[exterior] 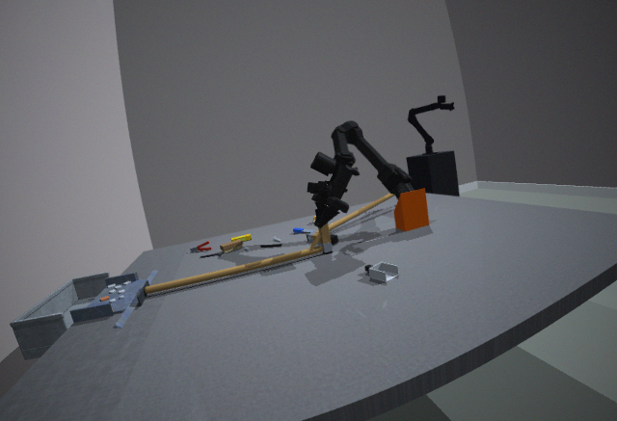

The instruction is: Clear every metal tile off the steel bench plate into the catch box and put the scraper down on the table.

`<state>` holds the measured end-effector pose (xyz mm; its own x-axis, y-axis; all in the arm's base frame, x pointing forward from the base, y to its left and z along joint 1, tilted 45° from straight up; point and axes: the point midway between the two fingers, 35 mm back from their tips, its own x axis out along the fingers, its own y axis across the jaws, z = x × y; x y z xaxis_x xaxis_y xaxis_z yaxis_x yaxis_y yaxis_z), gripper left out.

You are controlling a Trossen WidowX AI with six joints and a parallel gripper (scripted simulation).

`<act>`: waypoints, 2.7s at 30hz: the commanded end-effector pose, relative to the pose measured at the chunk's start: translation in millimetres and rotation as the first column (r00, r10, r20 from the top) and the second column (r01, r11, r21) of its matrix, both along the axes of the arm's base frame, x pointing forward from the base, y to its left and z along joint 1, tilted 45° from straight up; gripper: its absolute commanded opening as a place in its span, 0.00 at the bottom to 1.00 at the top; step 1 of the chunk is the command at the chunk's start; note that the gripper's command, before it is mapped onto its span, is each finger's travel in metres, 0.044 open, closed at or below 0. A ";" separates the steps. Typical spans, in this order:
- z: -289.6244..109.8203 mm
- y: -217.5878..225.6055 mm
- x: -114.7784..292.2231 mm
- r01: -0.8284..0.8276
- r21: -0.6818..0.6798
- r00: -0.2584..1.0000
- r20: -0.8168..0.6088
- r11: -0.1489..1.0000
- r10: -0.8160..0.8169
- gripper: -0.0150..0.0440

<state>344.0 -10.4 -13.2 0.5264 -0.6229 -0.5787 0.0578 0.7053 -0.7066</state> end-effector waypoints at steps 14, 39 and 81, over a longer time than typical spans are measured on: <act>-2.6 11.1 -18.7 0.006 0.005 1.000 0.015 1.000 -0.006 0.25; 0.4 12.3 -72.1 0.009 0.002 1.000 0.017 1.000 -0.009 0.25; 40.0 -24.9 -79.2 0.018 0.000 1.000 0.014 1.000 -0.018 0.25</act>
<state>264.7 -33.0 22.7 0.5190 -0.6322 -0.5753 0.0751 0.7042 -0.7061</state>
